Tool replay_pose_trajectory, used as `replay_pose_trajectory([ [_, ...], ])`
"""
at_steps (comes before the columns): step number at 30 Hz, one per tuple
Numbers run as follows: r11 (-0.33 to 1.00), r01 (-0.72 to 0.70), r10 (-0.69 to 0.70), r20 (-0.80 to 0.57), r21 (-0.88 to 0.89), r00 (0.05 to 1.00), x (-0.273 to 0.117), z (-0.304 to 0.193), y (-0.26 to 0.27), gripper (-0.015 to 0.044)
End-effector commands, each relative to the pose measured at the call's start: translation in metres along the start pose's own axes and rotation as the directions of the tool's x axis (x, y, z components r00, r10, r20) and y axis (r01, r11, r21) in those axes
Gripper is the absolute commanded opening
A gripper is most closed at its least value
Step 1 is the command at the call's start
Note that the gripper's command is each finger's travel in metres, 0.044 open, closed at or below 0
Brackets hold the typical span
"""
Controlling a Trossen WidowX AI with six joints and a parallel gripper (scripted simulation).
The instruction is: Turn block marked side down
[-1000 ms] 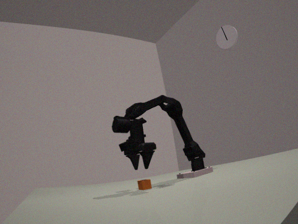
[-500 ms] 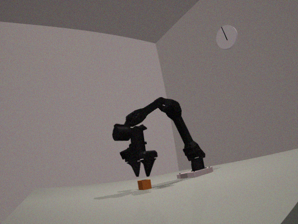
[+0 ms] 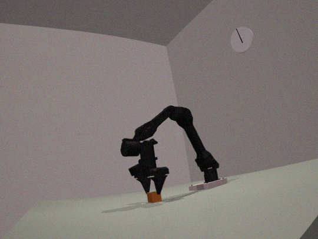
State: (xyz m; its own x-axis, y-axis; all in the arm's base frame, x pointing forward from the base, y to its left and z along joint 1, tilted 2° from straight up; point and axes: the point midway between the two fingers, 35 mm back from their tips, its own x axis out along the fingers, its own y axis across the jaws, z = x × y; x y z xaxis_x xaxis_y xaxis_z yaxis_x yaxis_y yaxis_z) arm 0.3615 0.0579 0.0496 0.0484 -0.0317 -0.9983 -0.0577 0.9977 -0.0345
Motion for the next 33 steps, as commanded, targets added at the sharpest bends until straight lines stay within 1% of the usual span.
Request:
replay_pose_trajectory([
  [1,1.0,-0.003,0.003,-0.011,-0.005,1.0,0.009,-0.003,0.0,0.044],
  [2,1.0,-0.003,0.003,-0.011,-0.005,1.0,0.009,-0.003,0.0,0.044],
  [12,1.0,-0.003,0.003,-0.011,-0.005,1.0,0.009,-0.003,0.0,0.0177],
  [29,1.0,-0.003,0.003,-0.011,-0.005,1.0,0.009,-0.003,0.0,0.0064],
  [31,1.0,-0.003,0.003,-0.011,-0.005,1.0,0.005,-0.002,0.0,0.0012],
  [33,1.0,-0.003,0.003,-0.011,-0.005,1.0,-0.006,-0.002,0.0,0.0],
])
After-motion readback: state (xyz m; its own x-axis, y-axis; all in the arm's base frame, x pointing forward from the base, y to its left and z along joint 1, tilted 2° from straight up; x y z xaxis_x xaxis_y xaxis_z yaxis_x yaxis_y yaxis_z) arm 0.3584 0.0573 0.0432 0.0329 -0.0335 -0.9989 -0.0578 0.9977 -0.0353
